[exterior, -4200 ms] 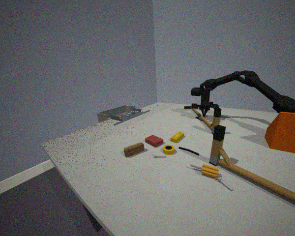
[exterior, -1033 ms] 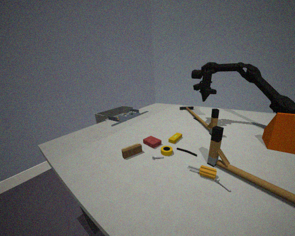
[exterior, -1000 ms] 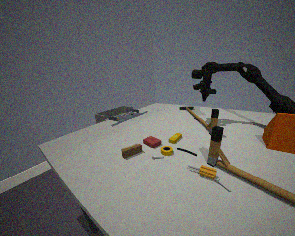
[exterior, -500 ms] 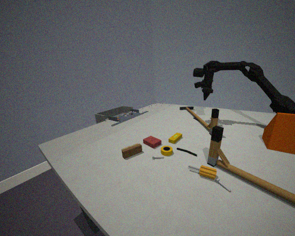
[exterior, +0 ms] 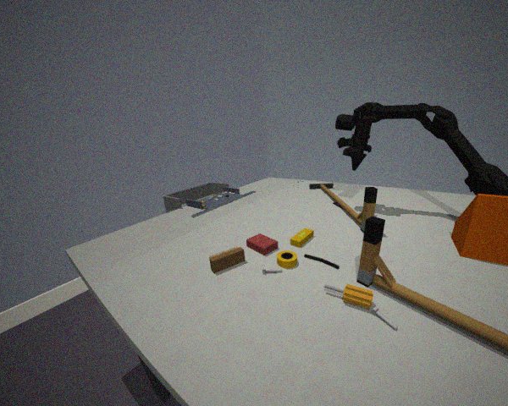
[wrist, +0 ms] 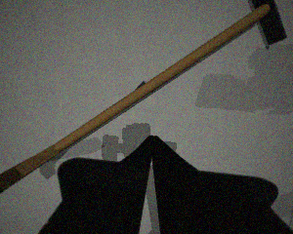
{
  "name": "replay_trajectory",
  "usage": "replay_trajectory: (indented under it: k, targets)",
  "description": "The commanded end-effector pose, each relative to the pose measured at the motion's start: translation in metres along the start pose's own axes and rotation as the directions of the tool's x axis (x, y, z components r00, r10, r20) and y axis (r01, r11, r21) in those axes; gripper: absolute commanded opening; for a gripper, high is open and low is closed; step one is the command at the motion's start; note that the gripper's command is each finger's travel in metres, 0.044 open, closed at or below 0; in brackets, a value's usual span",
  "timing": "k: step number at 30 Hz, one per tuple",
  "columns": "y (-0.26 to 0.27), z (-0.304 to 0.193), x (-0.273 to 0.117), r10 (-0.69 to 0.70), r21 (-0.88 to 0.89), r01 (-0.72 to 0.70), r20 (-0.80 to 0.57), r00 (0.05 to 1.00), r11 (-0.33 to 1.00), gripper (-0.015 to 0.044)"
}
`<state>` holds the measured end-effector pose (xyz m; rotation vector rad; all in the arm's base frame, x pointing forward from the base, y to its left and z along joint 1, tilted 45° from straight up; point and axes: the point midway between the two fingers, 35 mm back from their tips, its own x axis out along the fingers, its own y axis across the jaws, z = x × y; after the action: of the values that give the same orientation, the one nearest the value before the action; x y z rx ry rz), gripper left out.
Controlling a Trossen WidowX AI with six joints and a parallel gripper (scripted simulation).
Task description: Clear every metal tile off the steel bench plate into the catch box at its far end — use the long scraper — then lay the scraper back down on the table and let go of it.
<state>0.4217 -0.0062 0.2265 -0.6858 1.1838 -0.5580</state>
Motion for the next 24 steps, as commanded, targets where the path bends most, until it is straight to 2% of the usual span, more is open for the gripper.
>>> replay_trajectory:
  k: [1,11,24]
  targets:
    - [-0.002,-0.001,-0.005,-0.007,0.101,0.005,0.017,1.000,0.995,0.0000]
    - [-0.004,-0.005,-0.010,-0.015,0.335,0.002,0.036,0.999,0.942,0.0000]
    - [-0.002,-0.004,0.004,-0.012,0.340,-0.001,0.035,0.999,0.940,0.0000]
